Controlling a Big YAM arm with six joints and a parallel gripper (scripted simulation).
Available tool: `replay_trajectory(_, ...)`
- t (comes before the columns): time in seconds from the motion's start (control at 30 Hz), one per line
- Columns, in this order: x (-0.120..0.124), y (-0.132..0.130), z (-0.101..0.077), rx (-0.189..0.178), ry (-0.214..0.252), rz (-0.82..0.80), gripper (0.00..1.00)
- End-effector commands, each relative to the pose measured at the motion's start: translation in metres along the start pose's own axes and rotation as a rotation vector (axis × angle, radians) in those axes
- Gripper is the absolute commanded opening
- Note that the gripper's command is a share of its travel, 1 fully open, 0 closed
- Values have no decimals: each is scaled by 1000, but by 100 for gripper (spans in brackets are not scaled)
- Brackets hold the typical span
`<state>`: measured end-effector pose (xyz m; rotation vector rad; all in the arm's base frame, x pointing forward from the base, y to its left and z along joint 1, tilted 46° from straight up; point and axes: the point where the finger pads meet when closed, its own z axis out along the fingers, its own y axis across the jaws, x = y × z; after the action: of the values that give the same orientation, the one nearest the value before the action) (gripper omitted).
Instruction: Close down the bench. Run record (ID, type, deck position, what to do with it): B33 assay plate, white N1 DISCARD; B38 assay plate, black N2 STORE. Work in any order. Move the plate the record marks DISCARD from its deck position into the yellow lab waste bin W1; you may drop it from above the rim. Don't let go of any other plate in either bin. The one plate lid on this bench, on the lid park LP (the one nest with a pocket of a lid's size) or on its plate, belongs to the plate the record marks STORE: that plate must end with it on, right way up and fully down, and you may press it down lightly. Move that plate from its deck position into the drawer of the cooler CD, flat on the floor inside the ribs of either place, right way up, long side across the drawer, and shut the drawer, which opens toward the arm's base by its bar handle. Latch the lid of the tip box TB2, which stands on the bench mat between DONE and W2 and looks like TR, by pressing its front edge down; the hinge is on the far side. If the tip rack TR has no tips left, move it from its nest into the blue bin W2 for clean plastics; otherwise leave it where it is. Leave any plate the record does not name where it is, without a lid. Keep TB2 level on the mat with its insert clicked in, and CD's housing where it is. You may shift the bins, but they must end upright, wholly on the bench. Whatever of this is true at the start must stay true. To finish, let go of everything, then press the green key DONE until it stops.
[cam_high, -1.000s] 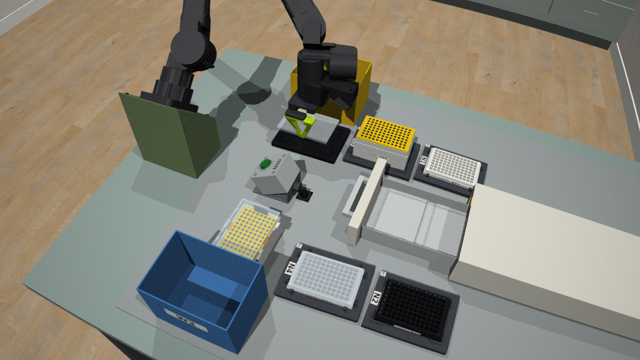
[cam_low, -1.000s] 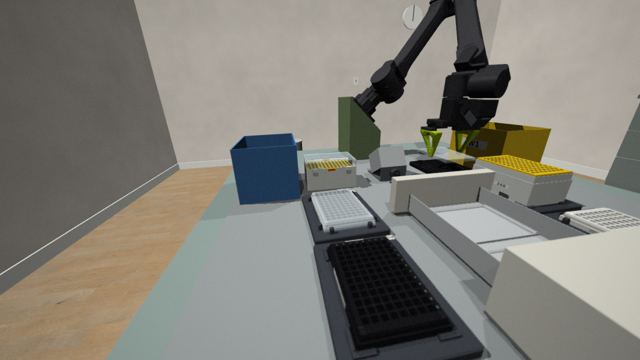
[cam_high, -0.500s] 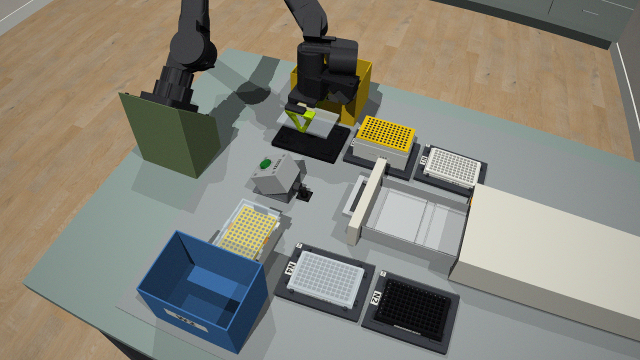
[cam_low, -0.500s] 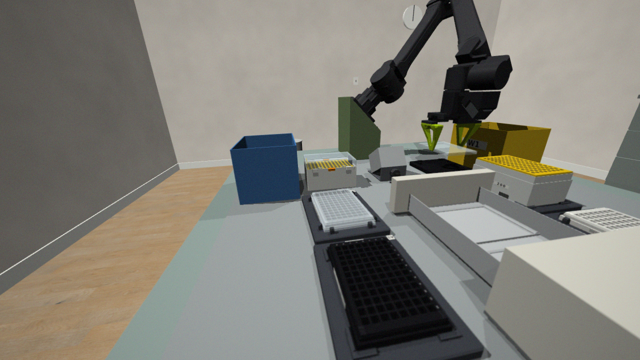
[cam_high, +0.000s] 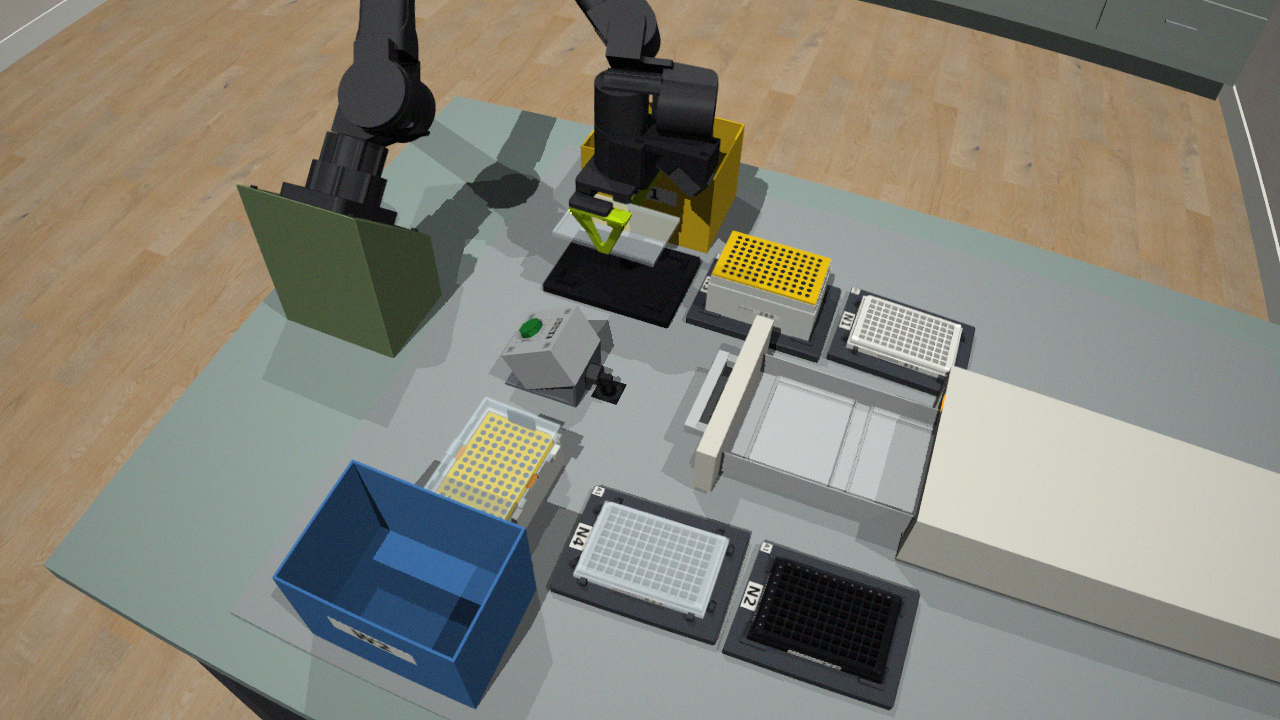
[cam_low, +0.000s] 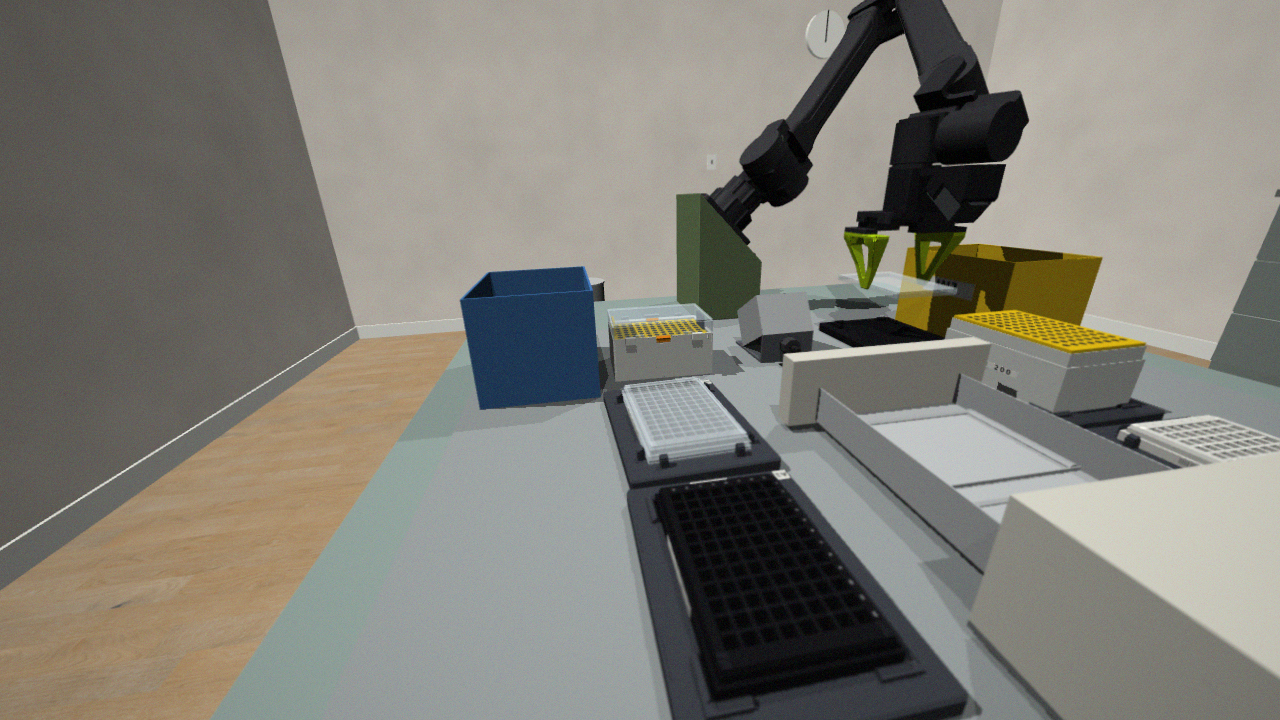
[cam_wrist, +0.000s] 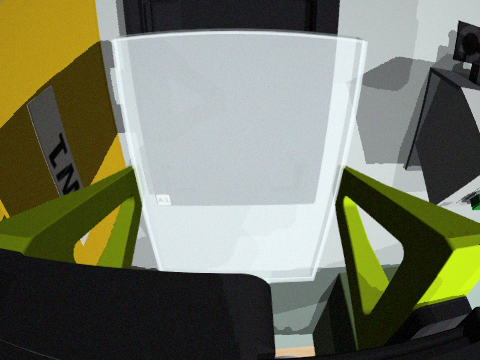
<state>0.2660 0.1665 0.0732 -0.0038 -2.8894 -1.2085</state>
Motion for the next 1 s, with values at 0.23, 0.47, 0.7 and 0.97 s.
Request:
replay_trajectory(0.23, -22, 13, -30, -11, -56, -46, 0)
replay_trajectory(0.47, -21, 11, -35, -9, -48, -38, 0)
replay_trajectory(0.7, -22, 13, -47, -10, -57, -48, 0)
replay_trajectory(0.97, -21, 13, -57, -8, -57, -48, 0)
